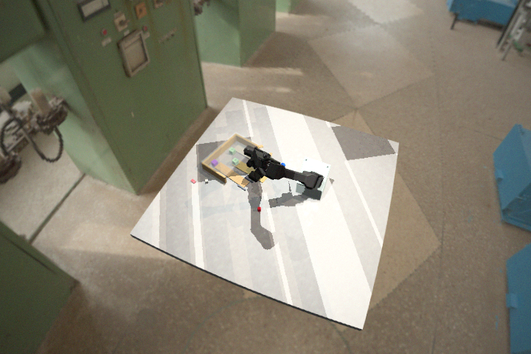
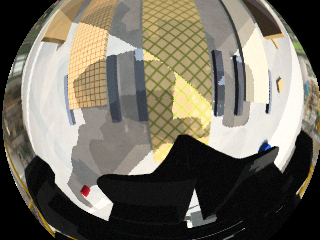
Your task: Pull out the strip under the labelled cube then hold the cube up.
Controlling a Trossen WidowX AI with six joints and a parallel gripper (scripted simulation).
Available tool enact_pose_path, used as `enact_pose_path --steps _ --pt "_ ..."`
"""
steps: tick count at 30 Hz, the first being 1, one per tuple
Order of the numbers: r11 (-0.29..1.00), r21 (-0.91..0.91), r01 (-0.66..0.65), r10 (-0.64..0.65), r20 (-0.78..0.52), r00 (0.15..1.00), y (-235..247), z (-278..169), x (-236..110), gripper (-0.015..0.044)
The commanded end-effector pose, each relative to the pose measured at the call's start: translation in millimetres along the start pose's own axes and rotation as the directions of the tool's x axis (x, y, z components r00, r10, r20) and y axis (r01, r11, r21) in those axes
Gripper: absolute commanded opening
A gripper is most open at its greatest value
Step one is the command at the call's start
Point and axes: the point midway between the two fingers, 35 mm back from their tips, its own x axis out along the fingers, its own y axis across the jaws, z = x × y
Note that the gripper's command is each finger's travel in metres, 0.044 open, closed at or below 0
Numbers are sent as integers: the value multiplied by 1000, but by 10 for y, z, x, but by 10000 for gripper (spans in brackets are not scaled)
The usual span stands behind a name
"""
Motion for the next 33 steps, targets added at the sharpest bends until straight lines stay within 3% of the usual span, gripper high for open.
enact_pose_path --steps 1,33 --pt "1000 6 -3 4 -27 1000 13 -146 64 0" --pt "1000 8 -3 4 -29 1000 17 -612 56 0"
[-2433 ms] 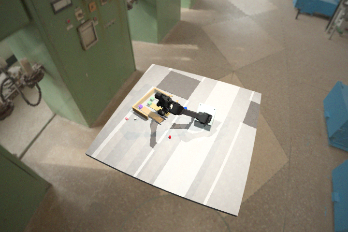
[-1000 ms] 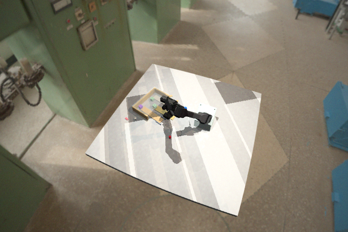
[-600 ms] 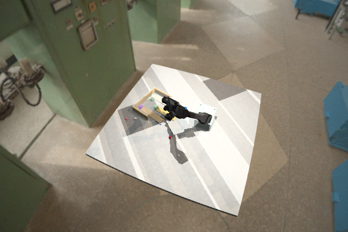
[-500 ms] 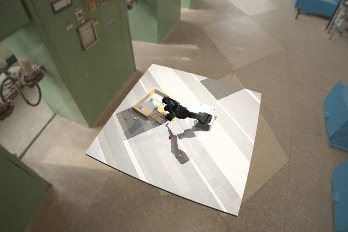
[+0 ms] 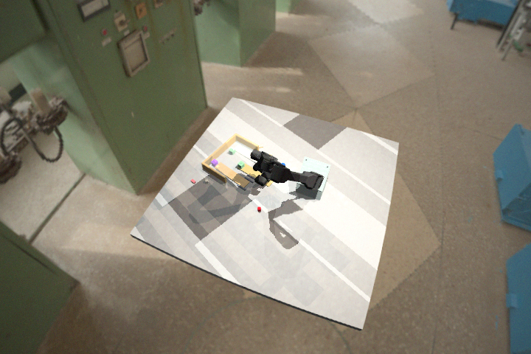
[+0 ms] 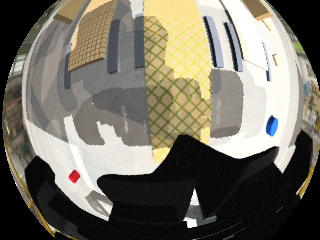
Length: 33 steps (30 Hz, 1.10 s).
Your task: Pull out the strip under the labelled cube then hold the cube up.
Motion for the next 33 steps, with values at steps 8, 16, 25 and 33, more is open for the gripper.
enact_pose_path --steps 8,16,25,33 --pt "1000 8 -3 3 -31 1000 8 -257 59 0" --pt "1000 8 -3 3 -31 1000 9 -365 57 0" --pt "1000 9 -3 3 -32 999 11 -481 54 0" --pt "1000 9 -3 3 -32 999 11 -489 54 0"
